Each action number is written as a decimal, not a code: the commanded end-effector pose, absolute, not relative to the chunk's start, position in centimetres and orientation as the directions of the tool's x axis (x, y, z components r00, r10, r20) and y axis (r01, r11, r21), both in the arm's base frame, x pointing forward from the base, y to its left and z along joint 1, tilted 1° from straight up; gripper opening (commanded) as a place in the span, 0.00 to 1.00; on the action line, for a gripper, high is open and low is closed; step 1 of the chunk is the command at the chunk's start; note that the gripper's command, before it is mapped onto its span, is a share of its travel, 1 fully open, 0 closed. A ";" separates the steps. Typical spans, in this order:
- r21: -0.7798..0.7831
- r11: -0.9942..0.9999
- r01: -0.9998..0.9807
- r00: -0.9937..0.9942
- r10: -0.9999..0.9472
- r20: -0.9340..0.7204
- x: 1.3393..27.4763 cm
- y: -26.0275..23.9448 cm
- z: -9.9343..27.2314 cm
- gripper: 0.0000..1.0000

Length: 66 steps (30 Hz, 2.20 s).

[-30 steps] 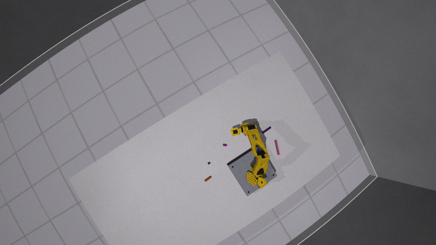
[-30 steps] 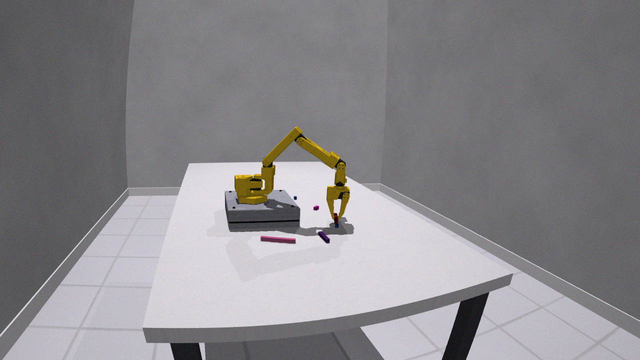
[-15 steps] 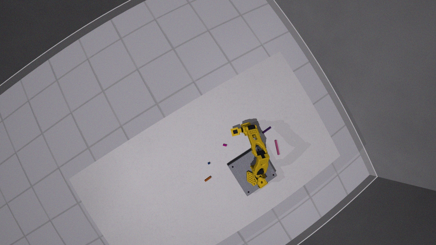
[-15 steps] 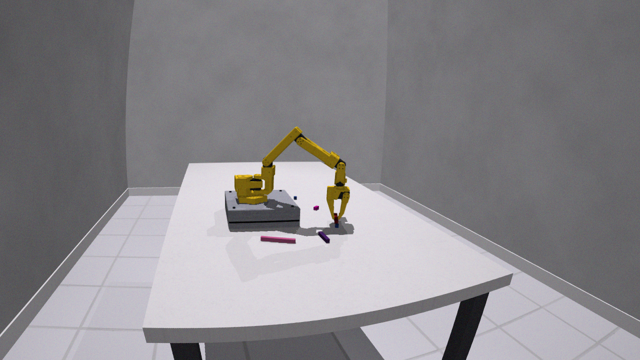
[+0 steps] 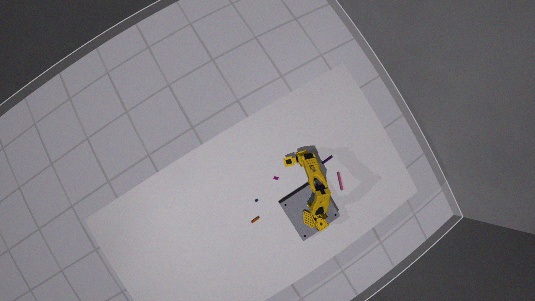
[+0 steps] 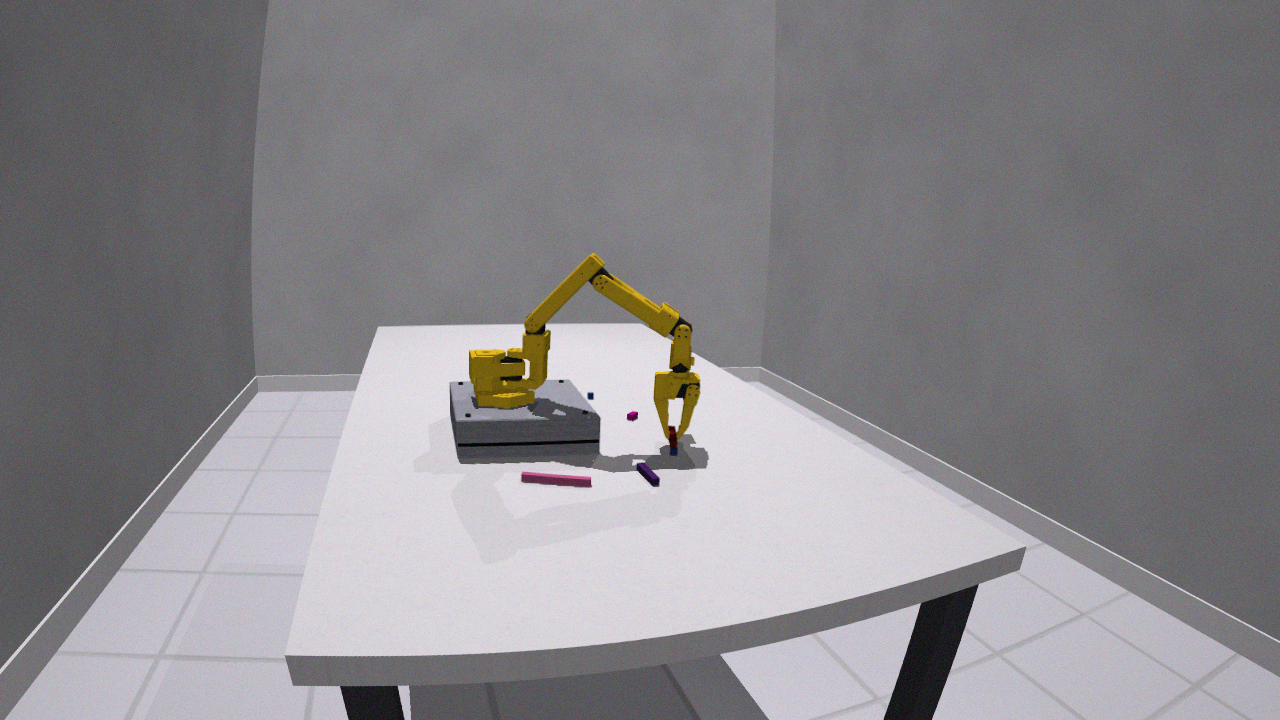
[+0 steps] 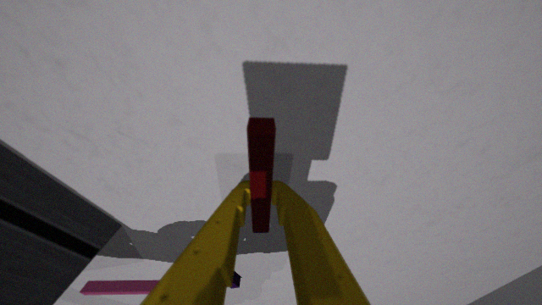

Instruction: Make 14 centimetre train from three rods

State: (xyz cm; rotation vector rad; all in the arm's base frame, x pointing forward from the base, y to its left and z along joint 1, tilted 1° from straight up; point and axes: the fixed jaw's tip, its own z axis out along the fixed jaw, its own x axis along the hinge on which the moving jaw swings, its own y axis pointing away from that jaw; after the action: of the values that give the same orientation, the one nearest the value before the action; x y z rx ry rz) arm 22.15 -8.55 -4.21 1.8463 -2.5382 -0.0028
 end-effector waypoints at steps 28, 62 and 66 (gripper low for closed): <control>0.014 0.310 -0.951 -0.310 -0.951 -0.001 22.0 -8.7 -4.3 0.00; 0.001 0.310 -0.951 -0.310 -0.951 0.000 22.2 -8.8 -5.1 0.00; 0.001 0.310 -0.951 -0.310 -0.951 0.000 22.2 -8.8 -5.1 0.00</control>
State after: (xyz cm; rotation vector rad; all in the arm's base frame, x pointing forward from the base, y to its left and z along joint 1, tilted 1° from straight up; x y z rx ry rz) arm 22.24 -8.59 -4.86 1.8466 -2.5385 -0.0019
